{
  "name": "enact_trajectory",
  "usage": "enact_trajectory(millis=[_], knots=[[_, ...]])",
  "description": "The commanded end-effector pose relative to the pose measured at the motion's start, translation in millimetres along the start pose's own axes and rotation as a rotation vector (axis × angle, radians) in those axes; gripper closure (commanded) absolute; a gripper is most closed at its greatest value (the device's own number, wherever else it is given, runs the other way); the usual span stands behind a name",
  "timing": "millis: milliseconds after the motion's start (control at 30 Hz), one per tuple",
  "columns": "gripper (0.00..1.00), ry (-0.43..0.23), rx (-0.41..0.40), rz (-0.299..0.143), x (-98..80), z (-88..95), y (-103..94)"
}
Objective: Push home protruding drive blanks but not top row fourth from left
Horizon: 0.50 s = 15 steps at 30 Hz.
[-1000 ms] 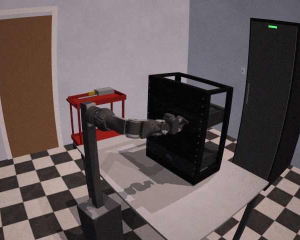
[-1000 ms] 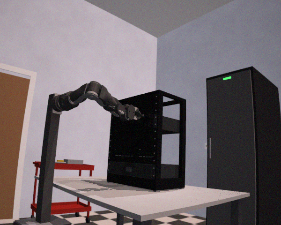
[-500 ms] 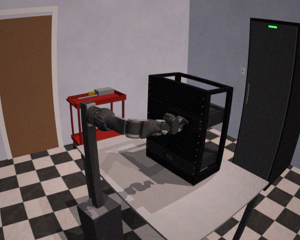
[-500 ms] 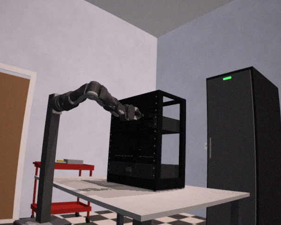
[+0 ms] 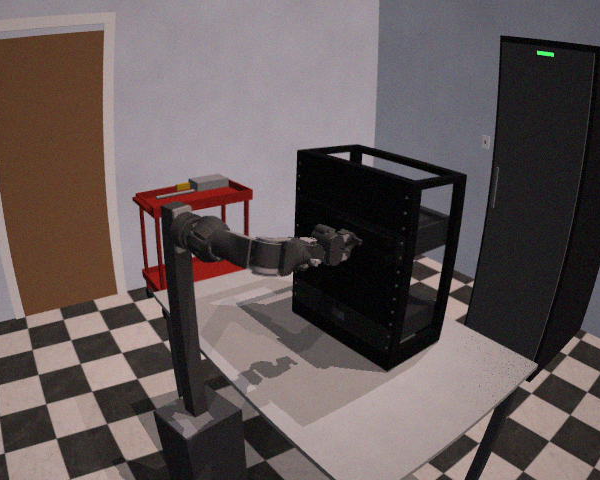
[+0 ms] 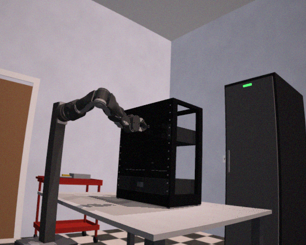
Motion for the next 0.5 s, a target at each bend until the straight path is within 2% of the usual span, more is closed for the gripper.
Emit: enact_trajectory(millis=[0, 267, 467], knots=[[1.00, -0.021, -0.008, -0.034, -3.0, -2.8, 4.8], [1.00, -0.022, -0.008, -0.034, -24.8, -28.3, 60.0], [1.00, -0.022, -0.008, -0.035, -30.2, -34.6, 73.7]])
Point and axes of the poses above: the point where the finger pads meet when closed, its own x axis out along the fingers, its own z axis across the jaws, y = z × x, the point moved 9 cm from there along -x, back along the fingers, and after that the axes turned 13 degrees about x, right-handed, at the moved point
